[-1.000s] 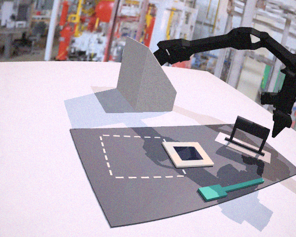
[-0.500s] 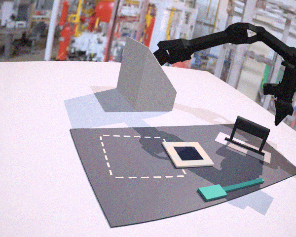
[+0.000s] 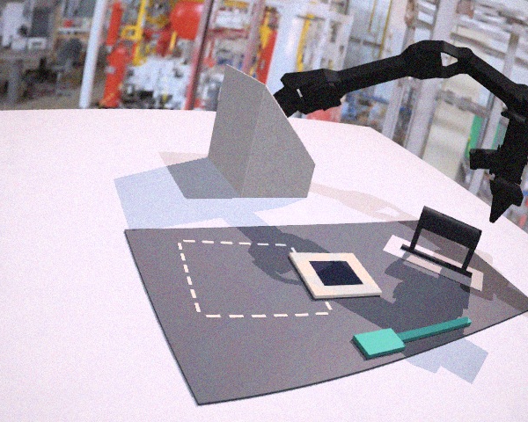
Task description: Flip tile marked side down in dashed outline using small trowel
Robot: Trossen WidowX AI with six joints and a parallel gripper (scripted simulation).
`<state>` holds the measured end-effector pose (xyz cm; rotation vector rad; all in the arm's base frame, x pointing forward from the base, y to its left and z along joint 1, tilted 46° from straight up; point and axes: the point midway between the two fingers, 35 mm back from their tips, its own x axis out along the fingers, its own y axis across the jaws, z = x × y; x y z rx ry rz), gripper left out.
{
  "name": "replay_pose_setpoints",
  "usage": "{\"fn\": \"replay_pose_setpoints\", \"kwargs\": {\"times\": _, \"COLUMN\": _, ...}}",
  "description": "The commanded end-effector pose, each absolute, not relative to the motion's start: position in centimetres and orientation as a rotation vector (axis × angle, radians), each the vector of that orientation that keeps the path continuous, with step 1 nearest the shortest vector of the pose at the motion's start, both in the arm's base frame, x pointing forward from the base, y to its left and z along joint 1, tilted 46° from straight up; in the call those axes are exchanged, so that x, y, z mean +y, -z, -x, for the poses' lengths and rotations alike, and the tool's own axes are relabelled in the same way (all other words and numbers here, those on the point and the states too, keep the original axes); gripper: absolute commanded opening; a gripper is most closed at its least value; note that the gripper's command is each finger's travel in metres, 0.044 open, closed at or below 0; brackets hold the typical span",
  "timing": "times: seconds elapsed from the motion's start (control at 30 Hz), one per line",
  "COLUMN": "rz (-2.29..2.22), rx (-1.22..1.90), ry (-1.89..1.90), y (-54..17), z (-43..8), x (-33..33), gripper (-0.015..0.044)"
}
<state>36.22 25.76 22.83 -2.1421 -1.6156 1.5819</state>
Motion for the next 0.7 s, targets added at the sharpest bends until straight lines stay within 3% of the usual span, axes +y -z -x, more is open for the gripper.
{"fn": "replay_pose_setpoints", "kwargs": {"times": 0.0, "rz": 2.142, "rx": -1.616, "ry": -1.582, "y": -22.83, "z": -36.22, "x": 25.75, "gripper": 0.0}}
{"fn": "replay_pose_setpoints", "kwargs": {"times": 0.23, "rz": 2.142, "rx": -1.616, "ry": -1.582, "y": -22.83, "z": -36.22, "x": 25.75, "gripper": 0.0}}
{"fn": "replay_pose_setpoints", "kwargs": {"times": 0.37, "rz": 2.142, "rx": -1.616, "ry": -1.582, "y": -22.83, "z": -36.22, "x": 25.75, "gripper": 0.01}}
{"fn": "replay_pose_setpoints", "kwargs": {"times": 0.67, "rz": 2.142, "rx": -1.616, "ry": -1.582, "y": -22.83, "z": -36.22, "x": 25.75, "gripper": 0.01}}
